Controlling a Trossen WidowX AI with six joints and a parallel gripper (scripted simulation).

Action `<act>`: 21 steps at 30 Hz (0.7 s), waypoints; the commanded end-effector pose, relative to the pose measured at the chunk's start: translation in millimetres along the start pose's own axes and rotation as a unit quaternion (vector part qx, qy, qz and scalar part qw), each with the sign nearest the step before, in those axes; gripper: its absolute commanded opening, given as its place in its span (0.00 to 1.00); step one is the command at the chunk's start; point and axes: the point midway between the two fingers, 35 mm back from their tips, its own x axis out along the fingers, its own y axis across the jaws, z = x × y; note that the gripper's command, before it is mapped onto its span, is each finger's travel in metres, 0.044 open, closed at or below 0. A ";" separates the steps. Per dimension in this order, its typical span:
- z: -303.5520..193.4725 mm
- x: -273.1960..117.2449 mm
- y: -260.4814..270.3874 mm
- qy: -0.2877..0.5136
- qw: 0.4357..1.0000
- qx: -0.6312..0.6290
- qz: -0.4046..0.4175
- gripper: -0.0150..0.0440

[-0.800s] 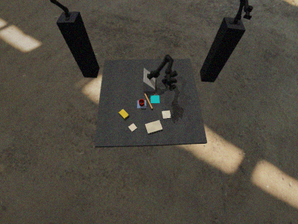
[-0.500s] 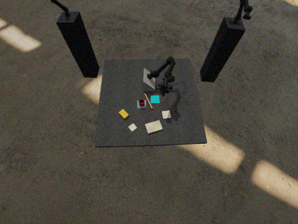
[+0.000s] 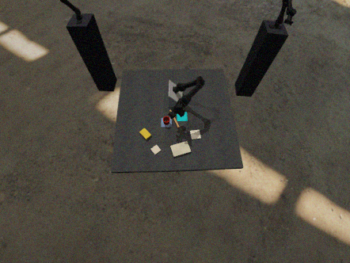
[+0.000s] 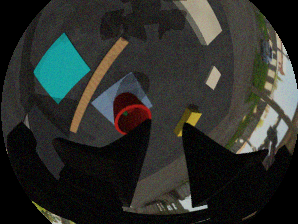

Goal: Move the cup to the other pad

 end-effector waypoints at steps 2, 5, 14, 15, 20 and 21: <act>-29.9 29.5 18.0 -0.015 0.992 -0.024 0.119 0.50; -48.1 45.4 32.8 -0.047 0.979 -0.033 0.194 0.50; -64.7 55.6 47.0 -0.084 0.965 -0.034 0.246 0.50; -64.7 56.1 47.2 -0.084 0.965 -0.034 0.246 0.50; -63.8 62.0 49.8 -0.083 0.965 -0.034 0.245 0.50; -63.5 63.5 50.5 -0.083 0.965 -0.034 0.245 0.50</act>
